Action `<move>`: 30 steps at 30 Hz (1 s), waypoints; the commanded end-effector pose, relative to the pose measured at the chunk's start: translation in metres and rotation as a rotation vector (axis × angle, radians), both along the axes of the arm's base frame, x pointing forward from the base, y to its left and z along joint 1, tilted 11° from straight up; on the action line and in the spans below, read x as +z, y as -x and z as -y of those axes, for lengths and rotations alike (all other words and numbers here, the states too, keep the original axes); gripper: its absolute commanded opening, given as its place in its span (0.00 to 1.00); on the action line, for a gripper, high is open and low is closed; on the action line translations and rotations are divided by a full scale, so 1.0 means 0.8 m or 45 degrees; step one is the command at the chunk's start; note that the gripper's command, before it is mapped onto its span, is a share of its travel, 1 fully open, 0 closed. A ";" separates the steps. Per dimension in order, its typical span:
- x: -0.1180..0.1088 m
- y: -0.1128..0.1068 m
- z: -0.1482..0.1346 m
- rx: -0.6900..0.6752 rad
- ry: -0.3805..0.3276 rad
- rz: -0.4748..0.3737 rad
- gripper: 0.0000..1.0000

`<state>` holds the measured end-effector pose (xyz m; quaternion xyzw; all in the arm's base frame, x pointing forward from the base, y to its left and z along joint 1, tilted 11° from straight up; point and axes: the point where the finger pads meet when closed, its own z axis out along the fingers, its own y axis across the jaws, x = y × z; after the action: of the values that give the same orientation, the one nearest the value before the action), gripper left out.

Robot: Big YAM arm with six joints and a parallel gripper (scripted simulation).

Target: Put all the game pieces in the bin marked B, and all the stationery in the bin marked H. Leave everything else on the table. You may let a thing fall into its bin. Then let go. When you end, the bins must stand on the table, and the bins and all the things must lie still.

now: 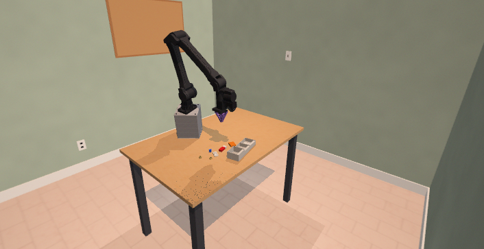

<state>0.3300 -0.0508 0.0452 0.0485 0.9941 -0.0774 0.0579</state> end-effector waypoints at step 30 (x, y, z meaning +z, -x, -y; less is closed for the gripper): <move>0.014 0.007 0.010 -0.116 0.008 0.033 0.08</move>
<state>0.3274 -0.0547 0.0476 0.0897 0.9911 -0.0798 0.0584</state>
